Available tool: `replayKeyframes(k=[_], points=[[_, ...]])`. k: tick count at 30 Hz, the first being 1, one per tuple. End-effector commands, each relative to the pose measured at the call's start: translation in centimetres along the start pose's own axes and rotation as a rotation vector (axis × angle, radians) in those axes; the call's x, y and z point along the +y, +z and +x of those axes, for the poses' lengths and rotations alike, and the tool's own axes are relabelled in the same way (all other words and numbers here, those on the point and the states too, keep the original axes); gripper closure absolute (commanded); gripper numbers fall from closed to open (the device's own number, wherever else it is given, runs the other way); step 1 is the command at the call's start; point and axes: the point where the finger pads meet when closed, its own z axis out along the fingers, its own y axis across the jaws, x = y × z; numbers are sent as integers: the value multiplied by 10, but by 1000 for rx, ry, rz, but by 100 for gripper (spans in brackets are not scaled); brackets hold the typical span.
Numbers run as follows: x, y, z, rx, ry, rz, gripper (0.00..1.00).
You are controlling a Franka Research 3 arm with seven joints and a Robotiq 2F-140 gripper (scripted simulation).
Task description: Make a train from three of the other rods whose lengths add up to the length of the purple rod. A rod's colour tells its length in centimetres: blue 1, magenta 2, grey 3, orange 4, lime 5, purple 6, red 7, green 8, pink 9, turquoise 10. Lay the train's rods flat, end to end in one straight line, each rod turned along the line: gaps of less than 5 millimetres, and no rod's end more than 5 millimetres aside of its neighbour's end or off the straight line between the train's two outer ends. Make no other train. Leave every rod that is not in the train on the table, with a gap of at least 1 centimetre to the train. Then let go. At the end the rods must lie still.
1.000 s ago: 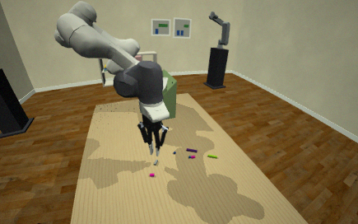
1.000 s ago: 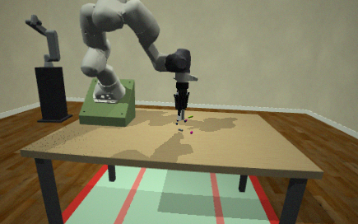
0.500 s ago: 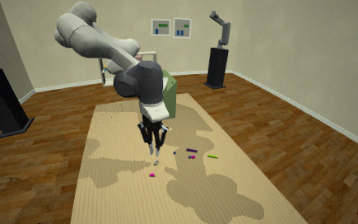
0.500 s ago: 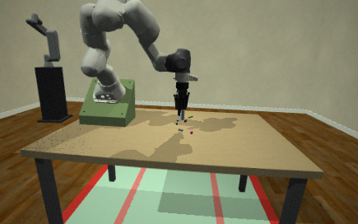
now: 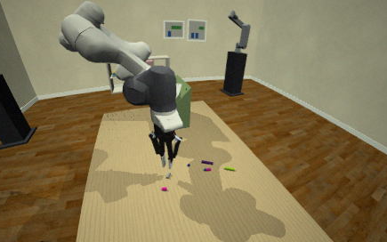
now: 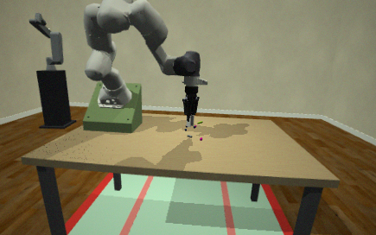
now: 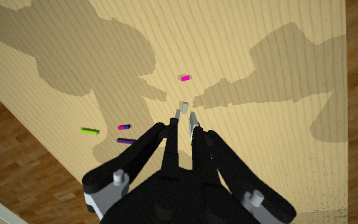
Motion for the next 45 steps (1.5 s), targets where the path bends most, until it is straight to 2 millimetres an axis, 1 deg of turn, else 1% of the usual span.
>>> replayKeyframes(k=[1,14,29,45], points=[[0,2,0,1,4,2,85],[0,15,0,1,4,2,85],[0,39,0,1,4,2,85],[0,51,-1,1,4,2,85]])
